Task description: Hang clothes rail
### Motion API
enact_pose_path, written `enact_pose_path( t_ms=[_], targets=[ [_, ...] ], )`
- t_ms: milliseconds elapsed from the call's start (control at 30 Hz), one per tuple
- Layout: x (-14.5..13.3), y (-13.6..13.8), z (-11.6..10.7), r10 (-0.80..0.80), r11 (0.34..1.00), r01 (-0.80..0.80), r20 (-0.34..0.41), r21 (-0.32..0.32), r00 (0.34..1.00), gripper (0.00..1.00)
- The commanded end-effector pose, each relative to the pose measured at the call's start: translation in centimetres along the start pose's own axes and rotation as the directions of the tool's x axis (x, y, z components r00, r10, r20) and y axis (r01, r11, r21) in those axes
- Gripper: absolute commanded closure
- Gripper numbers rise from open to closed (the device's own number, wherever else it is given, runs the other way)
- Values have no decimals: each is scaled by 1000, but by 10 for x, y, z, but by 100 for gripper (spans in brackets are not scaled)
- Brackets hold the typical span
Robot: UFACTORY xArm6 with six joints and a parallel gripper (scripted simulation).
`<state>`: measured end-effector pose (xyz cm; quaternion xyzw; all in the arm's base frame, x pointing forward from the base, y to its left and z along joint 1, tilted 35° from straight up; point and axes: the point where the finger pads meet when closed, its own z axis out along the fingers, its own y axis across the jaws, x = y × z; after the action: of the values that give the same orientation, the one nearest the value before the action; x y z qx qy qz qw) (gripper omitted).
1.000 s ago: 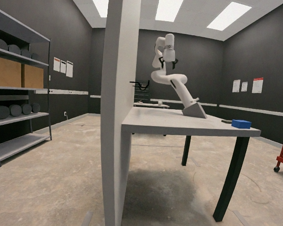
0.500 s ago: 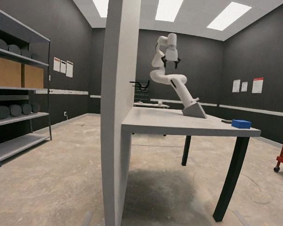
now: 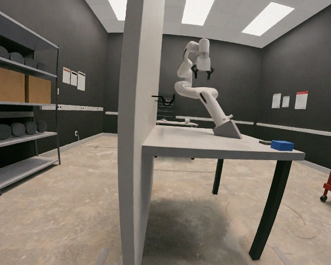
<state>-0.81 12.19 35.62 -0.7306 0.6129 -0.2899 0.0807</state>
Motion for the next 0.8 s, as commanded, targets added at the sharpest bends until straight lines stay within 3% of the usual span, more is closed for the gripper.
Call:
enact_pose_path(
  t_ms=[0,767],
  targets=[
    [0,7,-3,0,1000,0,1,0,1000,0],
    [0,10,-4,1,1000,-1,2,-1,1000,0]
  ],
)
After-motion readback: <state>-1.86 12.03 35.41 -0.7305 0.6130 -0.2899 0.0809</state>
